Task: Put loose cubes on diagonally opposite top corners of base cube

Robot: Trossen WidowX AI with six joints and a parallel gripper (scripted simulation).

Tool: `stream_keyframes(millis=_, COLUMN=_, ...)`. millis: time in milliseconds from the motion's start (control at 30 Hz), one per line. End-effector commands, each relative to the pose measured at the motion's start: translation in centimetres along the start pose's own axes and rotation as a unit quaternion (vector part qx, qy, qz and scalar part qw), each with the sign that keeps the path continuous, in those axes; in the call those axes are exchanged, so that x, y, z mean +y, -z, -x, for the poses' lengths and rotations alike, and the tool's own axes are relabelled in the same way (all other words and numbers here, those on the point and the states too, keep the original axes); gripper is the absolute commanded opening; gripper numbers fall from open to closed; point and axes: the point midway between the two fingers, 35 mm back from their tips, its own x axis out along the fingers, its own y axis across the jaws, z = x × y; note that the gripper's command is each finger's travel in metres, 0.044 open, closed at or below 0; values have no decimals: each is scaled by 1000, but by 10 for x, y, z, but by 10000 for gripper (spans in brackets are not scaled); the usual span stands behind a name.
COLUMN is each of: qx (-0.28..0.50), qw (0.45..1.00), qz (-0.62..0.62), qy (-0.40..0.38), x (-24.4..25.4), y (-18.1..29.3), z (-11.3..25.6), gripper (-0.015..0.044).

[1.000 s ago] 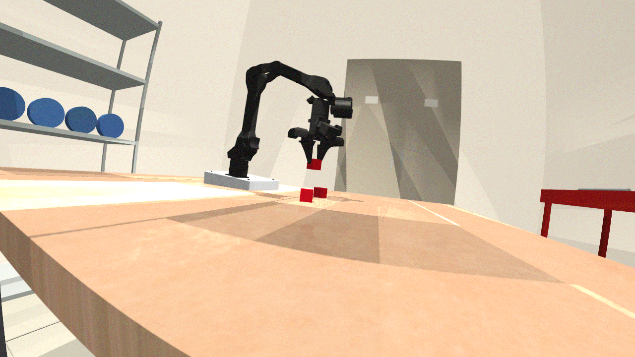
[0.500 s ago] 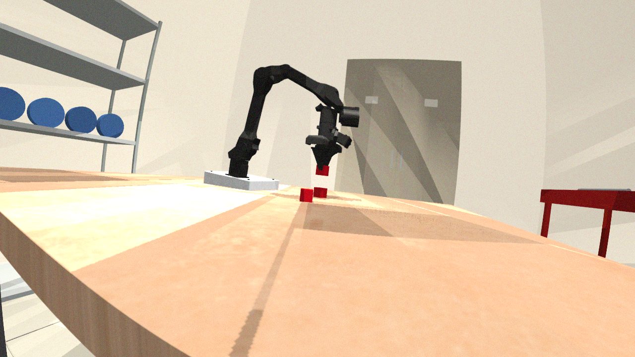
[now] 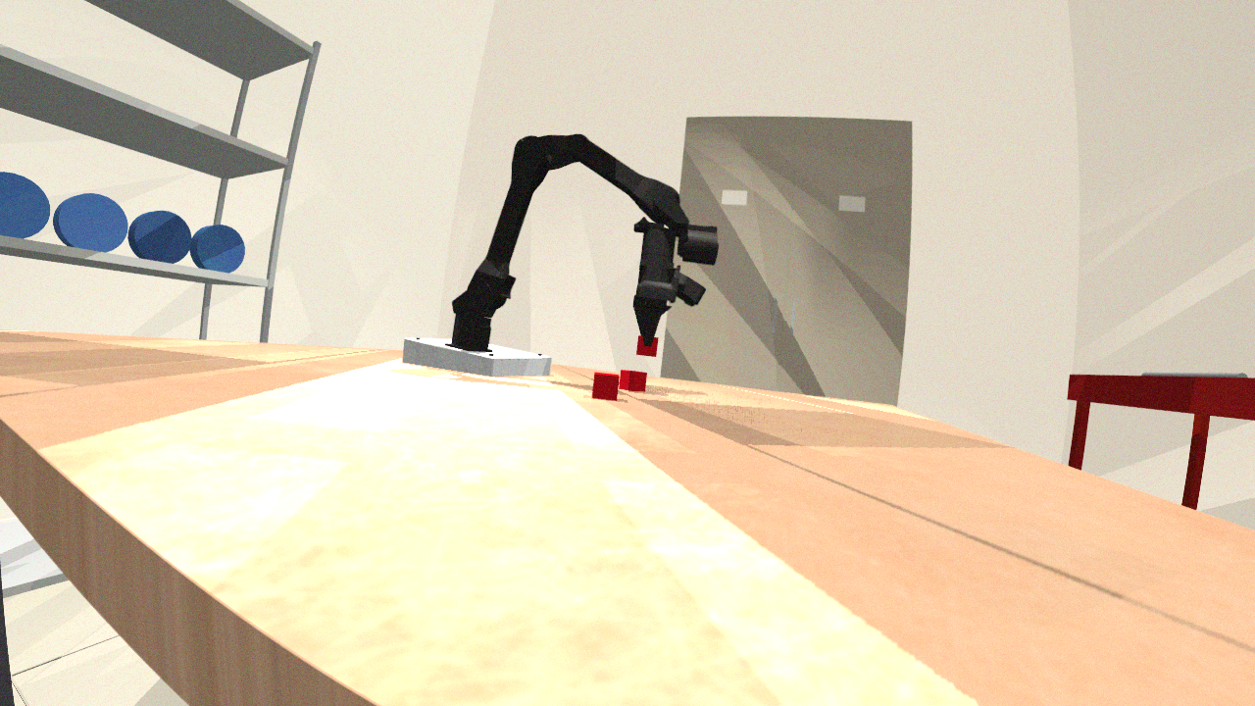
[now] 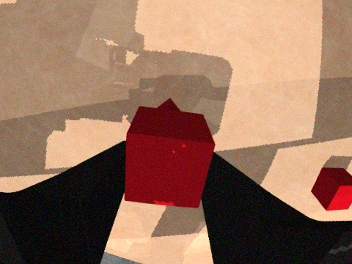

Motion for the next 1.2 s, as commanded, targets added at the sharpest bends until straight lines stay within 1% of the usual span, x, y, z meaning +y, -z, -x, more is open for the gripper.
stream_keyframes(millis=0, qx=-2, qw=1000, qz=5, qy=2, x=0, y=-1, z=0, gripper=105)
stream_keyframes(millis=200, qx=-2, qw=1000, qz=5, qy=2, x=0, y=-1, z=-1, gripper=105)
stream_keyframes(millis=600, qx=-1, qw=1000, qz=9, qy=2, x=0, y=-2, z=-27, gripper=105)
stream_keyframes(millis=1167, qx=-1, qw=1000, qz=6, qy=2, x=0, y=-2, z=-29, gripper=105)
